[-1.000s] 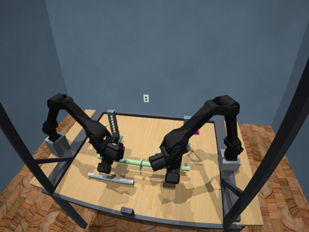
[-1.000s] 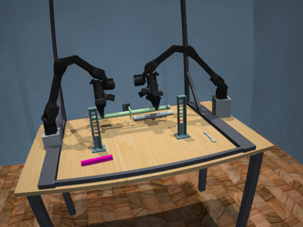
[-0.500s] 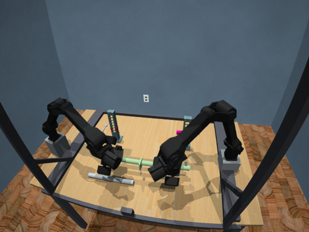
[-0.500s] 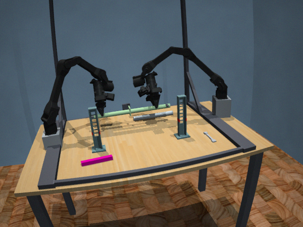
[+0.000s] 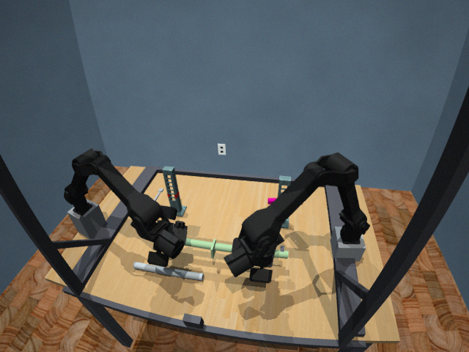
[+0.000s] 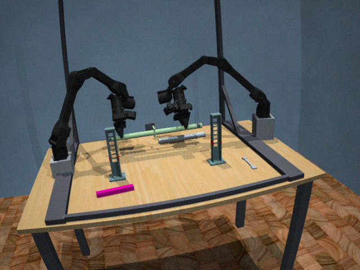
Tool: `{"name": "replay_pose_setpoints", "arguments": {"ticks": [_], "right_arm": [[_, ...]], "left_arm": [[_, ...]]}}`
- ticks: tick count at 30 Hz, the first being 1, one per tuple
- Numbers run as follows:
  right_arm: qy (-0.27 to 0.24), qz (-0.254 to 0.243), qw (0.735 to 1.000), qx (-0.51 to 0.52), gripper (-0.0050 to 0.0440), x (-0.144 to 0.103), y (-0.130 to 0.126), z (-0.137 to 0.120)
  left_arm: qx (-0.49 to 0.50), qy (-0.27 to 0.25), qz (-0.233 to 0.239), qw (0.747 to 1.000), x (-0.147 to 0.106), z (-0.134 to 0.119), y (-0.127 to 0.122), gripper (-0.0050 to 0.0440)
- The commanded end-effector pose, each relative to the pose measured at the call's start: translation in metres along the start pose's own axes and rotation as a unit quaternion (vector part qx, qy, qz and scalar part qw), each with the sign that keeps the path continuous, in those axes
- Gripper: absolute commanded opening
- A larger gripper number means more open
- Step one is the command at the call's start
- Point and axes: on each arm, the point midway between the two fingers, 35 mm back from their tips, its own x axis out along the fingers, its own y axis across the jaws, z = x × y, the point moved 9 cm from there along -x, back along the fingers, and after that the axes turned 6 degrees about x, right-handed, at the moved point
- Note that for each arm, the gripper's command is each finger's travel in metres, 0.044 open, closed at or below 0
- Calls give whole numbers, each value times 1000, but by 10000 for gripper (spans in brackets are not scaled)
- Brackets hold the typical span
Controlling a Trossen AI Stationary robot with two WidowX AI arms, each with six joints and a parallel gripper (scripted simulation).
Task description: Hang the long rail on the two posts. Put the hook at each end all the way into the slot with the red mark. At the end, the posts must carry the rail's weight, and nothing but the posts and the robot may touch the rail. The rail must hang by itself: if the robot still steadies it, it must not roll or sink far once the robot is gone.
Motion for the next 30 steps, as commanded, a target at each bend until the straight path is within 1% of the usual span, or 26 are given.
{"name": "replay_pose_setpoints", "arguments": {"ticks": [1,5,8,12,19,30], "right_arm": [[-5,4,1000,2,-50,-3,-3,2],[-5,3,1000,3,-50,5,-14,3],[-5,3,1000,3,-50,6,-16,4],[-5,2,1000,3,-50,16,-29,6],[-5,2,1000,3,-50,27,-43,9],[-5,2,1000,3,-50,27,-43,9]], "left_arm": [[-12,-16,-2,1000,-11,2,11,-50],[-12,-16,-1,1000,-2,0,21,-50],[-12,-16,-1,1000,0,0,23,-50],[-12,-16,0,1000,11,-2,36,-50],[-12,-16,1,1000,22,-4,50,-50],[-12,-16,1,1000,22,-4,50,-50]]}}
